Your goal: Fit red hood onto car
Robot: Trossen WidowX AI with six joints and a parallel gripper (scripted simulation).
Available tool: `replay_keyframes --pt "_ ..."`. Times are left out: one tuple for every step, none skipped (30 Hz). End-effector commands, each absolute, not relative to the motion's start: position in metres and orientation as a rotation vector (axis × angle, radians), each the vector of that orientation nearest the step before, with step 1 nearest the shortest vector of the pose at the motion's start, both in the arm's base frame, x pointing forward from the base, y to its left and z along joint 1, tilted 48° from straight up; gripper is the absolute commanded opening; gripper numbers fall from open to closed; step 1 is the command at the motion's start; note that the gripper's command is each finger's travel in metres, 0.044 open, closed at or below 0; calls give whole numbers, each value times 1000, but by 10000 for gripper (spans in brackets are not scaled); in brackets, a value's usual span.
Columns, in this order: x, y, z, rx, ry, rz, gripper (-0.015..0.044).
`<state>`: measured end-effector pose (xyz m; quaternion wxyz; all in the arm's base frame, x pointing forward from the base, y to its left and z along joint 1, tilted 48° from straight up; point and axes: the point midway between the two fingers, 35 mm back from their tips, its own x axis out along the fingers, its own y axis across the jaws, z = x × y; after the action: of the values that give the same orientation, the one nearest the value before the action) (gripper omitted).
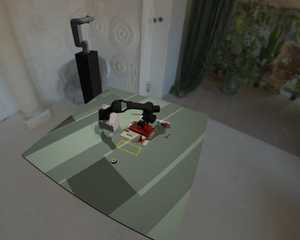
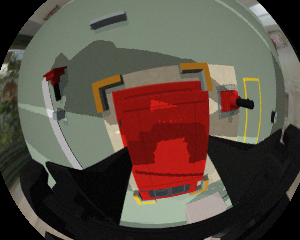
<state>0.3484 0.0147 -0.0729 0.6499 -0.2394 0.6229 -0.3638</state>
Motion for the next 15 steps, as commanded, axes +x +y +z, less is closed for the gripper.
replay_keyframes --pt "348 13 -74 -551 1415 -825 0" --pt "348 12 -75 -551 1415 -825 0" --pt "348 12 -75 -551 1415 -825 0" --pt "348 12 -75 -551 1415 -825 0" --pt "348 11 -76 -551 1415 -825 0" --pt "348 11 -76 -551 1415 -825 0" --pt "348 11 -76 -551 1415 -825 0" --pt "348 10 -77 -551 1415 -825 0" --pt "348 10 -77 -551 1415 -825 0" --pt "348 10 -77 -551 1415 -825 0" --pt "348 9 -78 -551 1415 -825 0" --pt "348 9 -78 -551 1415 -825 0" --pt "348 9 -78 -551 1415 -825 0" --pt "348 8 -78 -551 1415 -825 0" --pt "348 8 -79 -551 1415 -825 0"
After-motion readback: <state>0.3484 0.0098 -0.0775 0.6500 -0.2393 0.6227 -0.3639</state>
